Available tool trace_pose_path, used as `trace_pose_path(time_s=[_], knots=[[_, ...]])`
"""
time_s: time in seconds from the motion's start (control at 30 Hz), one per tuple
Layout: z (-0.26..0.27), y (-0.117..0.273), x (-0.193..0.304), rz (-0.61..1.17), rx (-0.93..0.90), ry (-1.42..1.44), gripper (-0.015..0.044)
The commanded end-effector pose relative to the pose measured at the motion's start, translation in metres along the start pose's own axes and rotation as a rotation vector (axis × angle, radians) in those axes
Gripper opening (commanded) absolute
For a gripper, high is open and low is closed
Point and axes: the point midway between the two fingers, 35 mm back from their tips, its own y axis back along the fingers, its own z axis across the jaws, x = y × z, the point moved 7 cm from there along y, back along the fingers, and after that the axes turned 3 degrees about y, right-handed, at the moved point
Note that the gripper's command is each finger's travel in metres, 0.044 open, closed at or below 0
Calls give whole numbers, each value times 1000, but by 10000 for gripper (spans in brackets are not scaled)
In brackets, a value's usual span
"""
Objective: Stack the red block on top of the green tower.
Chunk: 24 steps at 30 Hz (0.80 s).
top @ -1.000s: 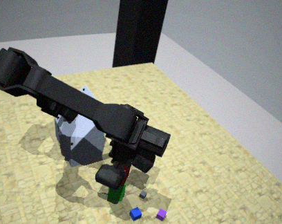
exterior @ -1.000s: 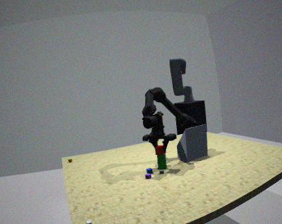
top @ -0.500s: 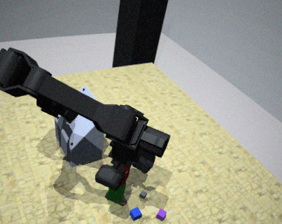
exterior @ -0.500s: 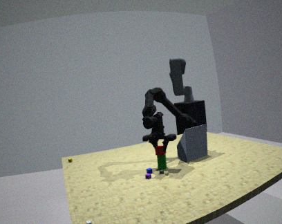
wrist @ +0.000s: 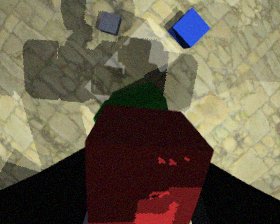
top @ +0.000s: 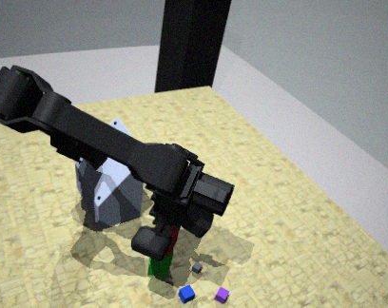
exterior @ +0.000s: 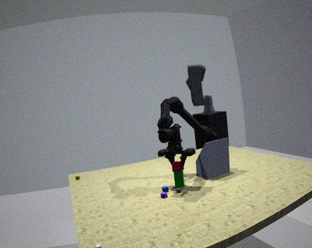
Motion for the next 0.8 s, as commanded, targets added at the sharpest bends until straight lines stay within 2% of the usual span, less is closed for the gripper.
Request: trace_pose_path(time_s=[0.0, 0.27, 0.77], knots=[[0, 0, 0, -2, 0, -2, 236], [0, 0, 0, -2, 0, -2, 440], [0, 0, 0, -2, 0, -2, 440]])
